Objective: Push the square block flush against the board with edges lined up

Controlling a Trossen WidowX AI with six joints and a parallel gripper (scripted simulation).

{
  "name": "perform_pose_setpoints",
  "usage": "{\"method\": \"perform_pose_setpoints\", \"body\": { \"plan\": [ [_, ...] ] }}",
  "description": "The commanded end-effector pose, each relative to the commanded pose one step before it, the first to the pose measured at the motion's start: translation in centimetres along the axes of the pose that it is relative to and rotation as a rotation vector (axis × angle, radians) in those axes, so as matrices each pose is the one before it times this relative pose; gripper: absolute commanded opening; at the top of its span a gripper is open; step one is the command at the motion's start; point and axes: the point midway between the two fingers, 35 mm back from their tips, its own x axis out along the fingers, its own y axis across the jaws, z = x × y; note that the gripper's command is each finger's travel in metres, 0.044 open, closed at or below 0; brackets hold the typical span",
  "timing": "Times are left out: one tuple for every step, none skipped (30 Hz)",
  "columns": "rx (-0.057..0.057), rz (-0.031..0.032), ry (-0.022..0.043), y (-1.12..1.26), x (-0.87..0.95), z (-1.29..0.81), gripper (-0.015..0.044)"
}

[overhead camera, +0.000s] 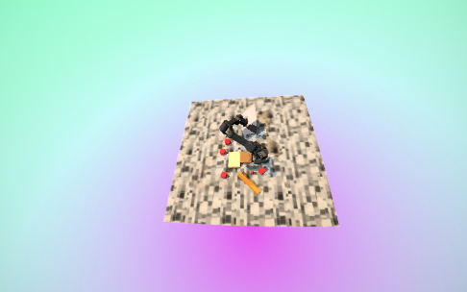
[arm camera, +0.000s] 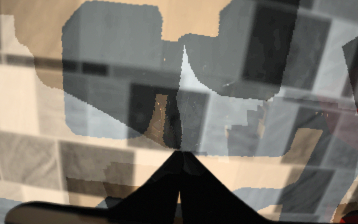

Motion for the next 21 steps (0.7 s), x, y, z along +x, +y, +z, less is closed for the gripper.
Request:
{"method": "perform_pose_setpoints", "body": {
  "plan": [
    [-0.0016,0.00522,-0.00023,0.119,0.169,0.96,0.0],
    [0.0001,-0.00001,0.00013,0.01,0.004,0.137,0.0],
    [0.0,-0.00001,0.00008,0.007,0.003,0.083,0.0],
    [0.0,0.0,0.00003,0.002,0.001,0.028,0.0],
    [0.0,0.0,0.0,0.0,0.0,0.0,0.0],
    [0.0002,-0.00524,-0.00022,-0.105,-0.456,-0.469,0.0],
    [-0.0002,0.00082,-0.0012,-0.059,-0.876,0.042,0.0],
    [-0.0002,0.00155,-0.0012,-0.044,-1.483,0.036,0.0],
    [0.0,0.00174,-0.00019,0.025,-1.508,-0.008,0.0],
    [0.0001,0.00111,0.00037,0.048,-0.915,-0.028,0.0],
    [0.0,0.00038,0.00021,0.022,-0.306,-0.013,0.0],
    [0.0,0.0,0.0,0.0,0.0,0.0,0.0],
    [0.0,0.0,0.0,0.0,0.0,0.0,0.0],
    [0.0,0.0,0.0,0.0,0.0,0.0,0.0],
    [0.0,0.0,0.0,0.0,0.0,0.0,0.0],
    [0.0,0.0,0.0,0.0,0.0,0.0,0.0],
    [0.0,0.0,0.0,0.0,0.0,0.0,0.0],
    [-0.0041,-0.00524,0.00353,-0.008,0.419,0.142,0.0],
    [0.0171,0.00016,-0.00058,-0.116,-0.015,-0.114,0.0],
    [0.0285,0.00029,-0.00093,-0.195,-0.024,-0.189,0.0],
    [0.0343,0.00037,-0.00108,-0.24,-0.028,-0.225,0.0]
  ]
}}
